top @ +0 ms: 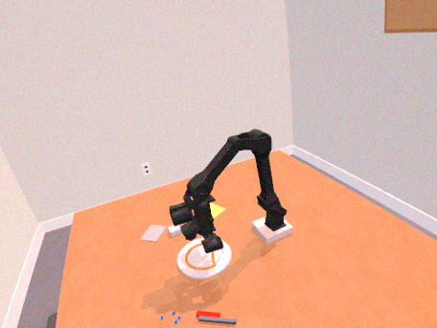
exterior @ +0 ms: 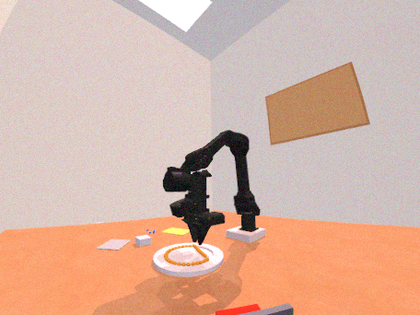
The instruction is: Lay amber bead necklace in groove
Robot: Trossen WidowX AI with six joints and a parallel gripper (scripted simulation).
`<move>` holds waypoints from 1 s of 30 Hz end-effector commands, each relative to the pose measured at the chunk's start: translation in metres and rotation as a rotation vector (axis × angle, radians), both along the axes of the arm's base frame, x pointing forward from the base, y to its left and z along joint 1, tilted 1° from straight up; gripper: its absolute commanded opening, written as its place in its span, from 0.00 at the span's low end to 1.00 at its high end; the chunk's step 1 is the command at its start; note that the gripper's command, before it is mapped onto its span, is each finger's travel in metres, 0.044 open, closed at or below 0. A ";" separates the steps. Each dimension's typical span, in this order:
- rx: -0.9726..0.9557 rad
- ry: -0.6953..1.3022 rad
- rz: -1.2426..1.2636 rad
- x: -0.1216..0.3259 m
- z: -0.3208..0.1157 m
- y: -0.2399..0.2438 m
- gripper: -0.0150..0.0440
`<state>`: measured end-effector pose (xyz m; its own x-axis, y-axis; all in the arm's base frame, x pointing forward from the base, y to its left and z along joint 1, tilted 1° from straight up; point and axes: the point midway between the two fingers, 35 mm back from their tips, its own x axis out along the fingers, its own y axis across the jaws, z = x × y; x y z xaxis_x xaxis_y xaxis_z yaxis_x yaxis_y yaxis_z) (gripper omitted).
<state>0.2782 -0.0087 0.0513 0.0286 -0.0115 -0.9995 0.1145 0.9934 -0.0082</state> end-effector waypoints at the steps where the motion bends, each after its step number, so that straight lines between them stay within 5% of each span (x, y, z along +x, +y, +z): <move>1: 0.024 -0.011 -0.995 -0.019 0.013 -0.039 0.46; 7: 0.031 -0.015 -1.274 -0.024 0.015 -0.046 0.46; 30: 0.031 -0.015 -1.279 -0.024 0.011 -0.046 0.46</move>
